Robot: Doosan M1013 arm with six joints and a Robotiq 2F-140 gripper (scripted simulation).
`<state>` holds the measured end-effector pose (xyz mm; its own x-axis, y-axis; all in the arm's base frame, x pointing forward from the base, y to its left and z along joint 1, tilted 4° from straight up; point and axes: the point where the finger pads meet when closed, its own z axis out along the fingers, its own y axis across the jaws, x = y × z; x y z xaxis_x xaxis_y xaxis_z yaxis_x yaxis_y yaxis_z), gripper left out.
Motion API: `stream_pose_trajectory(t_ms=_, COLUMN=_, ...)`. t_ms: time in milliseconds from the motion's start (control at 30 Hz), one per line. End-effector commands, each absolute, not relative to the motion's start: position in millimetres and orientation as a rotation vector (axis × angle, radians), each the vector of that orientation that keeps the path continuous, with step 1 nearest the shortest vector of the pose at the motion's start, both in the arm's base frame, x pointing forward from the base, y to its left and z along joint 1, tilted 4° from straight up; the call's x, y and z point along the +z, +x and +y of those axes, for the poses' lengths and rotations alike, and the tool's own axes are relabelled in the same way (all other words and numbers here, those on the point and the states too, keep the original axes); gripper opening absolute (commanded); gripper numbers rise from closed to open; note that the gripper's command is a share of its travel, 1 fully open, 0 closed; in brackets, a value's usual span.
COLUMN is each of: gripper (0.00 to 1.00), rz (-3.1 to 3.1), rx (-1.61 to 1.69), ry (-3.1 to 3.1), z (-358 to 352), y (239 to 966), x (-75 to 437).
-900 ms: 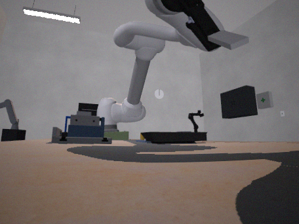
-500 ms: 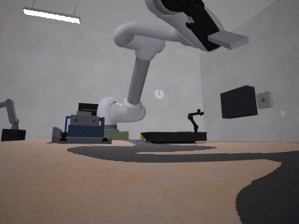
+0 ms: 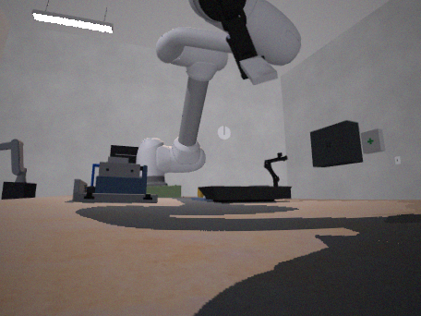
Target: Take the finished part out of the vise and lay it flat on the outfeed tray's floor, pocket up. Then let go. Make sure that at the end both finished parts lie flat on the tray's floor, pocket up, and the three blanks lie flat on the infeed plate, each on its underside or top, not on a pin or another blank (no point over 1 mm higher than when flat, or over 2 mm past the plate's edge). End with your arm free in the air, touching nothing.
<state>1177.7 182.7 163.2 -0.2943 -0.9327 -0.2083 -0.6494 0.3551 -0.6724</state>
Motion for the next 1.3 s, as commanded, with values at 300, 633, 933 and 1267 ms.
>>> stream_pose_trajectory(t_ms=300, gripper=1.00, rz=2.111, rx=-0.639, ry=-1.661, z=101.4, y=1076.4, x=167.2)
stream_pose_trajectory(t_ms=633, gripper=1.00, rz=2.128, rx=-0.571, ry=-1.915, z=49.2, y=980.8, x=169.8)
stream_pose_trajectory(t_ms=933, gripper=1.00, rz=2.107, rx=-0.467, ry=-2.120, z=17.3, y=897.7, x=172.4)
stream_pose_trajectory(t_ms=1267, gripper=1.00, rz=2.031, rx=-0.287, ry=-2.355, z=-9.3, y=791.3, x=176.4)
